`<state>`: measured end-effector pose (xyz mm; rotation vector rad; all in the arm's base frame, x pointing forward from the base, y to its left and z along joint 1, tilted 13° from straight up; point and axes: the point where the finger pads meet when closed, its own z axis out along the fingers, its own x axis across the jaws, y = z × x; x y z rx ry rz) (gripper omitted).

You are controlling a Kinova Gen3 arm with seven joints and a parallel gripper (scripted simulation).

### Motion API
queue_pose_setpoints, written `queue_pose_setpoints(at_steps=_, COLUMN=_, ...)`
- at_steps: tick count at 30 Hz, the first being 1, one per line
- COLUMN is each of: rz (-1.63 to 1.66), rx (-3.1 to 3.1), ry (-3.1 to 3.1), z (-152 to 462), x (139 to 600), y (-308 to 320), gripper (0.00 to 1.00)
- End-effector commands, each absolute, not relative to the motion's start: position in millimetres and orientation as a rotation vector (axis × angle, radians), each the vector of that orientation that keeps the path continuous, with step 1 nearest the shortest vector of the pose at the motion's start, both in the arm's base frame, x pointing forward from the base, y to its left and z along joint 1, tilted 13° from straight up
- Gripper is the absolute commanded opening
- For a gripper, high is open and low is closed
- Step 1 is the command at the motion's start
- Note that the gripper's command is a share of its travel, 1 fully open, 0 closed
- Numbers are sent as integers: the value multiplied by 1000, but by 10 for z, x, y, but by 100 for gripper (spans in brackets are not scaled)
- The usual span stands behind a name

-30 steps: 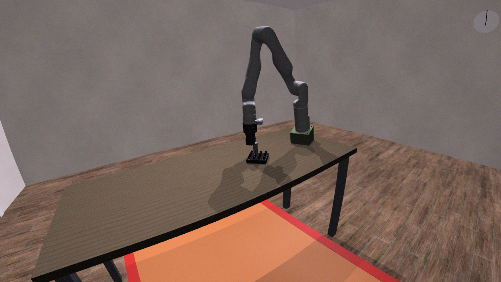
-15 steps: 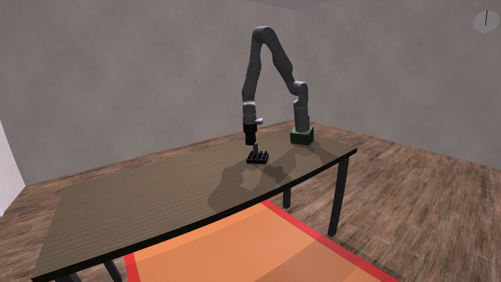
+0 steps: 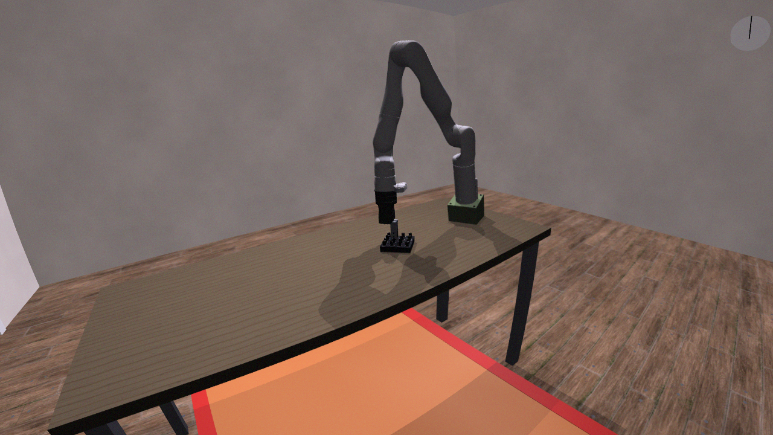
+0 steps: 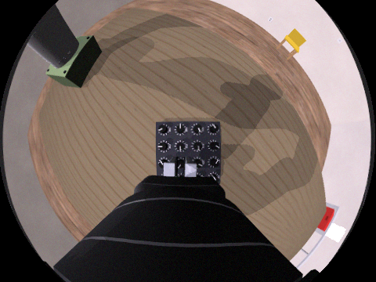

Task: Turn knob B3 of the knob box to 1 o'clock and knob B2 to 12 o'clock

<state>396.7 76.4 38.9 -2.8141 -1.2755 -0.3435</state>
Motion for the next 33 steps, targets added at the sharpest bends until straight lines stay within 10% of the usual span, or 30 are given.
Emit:
queue_pose_setpoints(at_steps=1, rz=-346, rx=-2814, ry=-1276, z=395, x=3971, y=767, gripper=30)
queue_pose_setpoints(at_steps=12, rz=-346, rx=-2814, ry=-1276, z=395, x=3971, y=767, gripper=30)
queue_pose_setpoints(at_steps=13, rz=-346, rx=-2814, ry=-1276, z=395, x=3971, y=767, gripper=46)
queue_pose_setpoints(at_steps=33, rz=-346, rx=-2814, ry=-1276, z=395, x=3971, y=767, gripper=46)
